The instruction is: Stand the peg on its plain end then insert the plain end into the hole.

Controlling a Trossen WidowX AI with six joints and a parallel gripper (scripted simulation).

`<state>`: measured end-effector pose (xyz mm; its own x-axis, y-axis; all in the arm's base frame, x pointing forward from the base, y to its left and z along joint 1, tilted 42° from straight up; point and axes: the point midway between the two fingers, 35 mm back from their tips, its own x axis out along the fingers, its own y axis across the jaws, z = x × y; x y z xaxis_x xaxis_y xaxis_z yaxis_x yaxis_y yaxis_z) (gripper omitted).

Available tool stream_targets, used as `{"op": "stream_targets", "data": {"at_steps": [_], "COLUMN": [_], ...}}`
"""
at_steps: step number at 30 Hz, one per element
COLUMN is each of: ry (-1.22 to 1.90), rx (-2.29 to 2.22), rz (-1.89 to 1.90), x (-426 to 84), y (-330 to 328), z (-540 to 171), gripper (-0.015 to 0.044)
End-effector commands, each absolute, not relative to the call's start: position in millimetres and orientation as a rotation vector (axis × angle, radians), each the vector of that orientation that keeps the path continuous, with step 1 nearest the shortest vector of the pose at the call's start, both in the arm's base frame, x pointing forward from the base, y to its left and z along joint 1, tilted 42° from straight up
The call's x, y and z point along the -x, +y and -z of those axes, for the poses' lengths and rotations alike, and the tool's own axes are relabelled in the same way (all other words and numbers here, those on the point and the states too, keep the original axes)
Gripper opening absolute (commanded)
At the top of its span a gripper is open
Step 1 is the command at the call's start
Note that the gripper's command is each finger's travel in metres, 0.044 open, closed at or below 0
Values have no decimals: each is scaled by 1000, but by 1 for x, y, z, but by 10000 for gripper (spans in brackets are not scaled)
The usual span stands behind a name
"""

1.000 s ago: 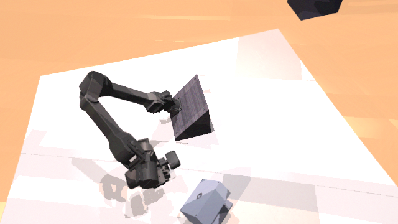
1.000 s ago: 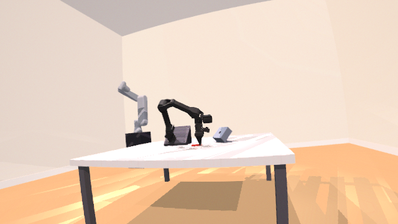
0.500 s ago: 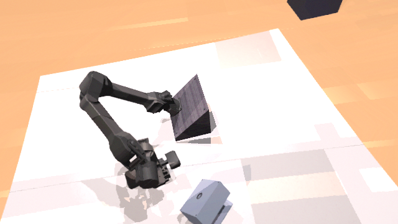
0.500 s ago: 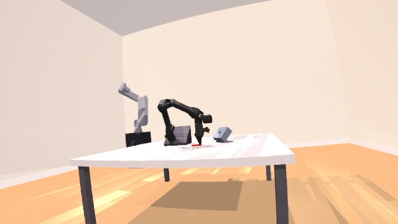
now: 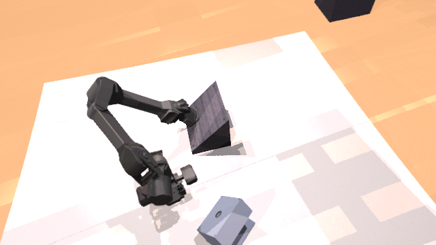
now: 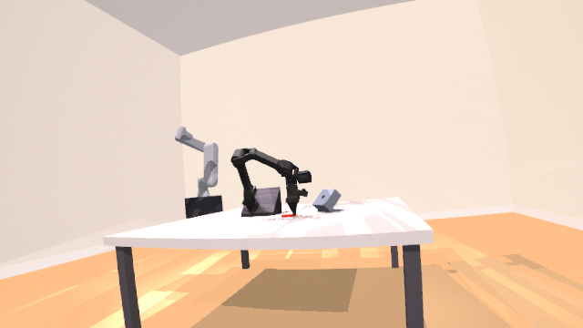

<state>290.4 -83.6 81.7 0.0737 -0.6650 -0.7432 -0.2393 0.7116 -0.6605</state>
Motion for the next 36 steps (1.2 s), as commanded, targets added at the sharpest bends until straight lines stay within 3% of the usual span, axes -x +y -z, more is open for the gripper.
{"op": "stream_targets", "data": {"at_steps": [1, 36], "ry": [1478, 1184], "rx": [783, 800], "rz": [353, 217], "x": [-288, -272], "y": [-82, -73], "z": [-82, -98], "gripper": [49, 49]}}
